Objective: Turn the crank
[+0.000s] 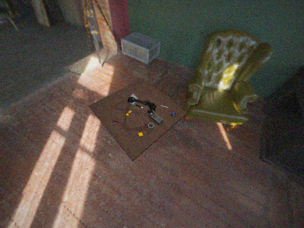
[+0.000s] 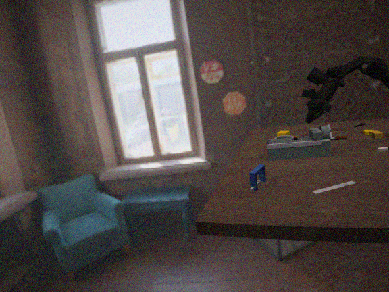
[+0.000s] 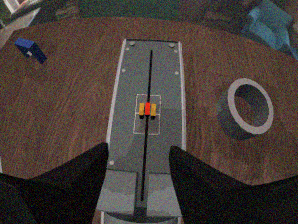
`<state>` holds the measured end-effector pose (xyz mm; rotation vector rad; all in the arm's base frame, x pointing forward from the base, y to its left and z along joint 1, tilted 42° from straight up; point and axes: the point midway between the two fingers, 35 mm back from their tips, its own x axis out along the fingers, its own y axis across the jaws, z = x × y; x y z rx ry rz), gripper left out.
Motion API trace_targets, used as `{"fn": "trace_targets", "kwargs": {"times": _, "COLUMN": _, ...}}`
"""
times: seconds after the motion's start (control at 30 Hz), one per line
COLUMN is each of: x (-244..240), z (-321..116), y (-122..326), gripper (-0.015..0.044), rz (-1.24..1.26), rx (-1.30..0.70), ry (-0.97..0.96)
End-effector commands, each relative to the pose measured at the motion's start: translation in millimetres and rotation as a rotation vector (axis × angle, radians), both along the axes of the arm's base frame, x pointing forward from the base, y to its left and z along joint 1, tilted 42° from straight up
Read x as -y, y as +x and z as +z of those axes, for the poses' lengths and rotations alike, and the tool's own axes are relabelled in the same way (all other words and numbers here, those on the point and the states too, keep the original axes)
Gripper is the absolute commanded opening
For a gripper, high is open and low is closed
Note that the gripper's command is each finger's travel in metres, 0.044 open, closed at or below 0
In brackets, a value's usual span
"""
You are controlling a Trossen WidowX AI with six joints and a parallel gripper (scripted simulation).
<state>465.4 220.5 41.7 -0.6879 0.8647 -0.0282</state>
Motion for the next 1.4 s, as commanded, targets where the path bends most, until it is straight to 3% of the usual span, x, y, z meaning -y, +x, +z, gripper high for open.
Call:
{"fn": "trace_targets", "kwargs": {"times": 0.0, "x": 0.1, "z": 0.1, "y": 0.0, "gripper": 0.0289, "rz": 0.000, "rx": 0.000, "ry": -0.001}}
{"fn": "trace_targets", "kwargs": {"times": 0.17, "x": 0.1, "z": 0.1, "y": 0.0, "gripper": 0.0420, "rz": 0.000, "rx": 0.000, "ry": -0.001}}
{"fn": "trace_targets", "kwargs": {"times": 0.23, "x": 0.1, "z": 0.1, "y": 0.0, "gripper": 0.0440, "rz": 0.000, "rx": 0.000, "ry": -0.001}}
{"fn": "trace_targets", "kwargs": {"times": 0.8, "x": 0.1, "z": 0.1, "y": 0.0, "gripper": 0.0000, "rz": 0.000, "rx": 0.000, "ry": -0.001}}
{"fn": "trace_targets", "kwargs": {"times": 1.37, "x": 0.0, "z": 0.0, "y": 0.0, "gripper": 0.0000, "rz": 0.000, "rx": 0.000, "ry": 0.000}}
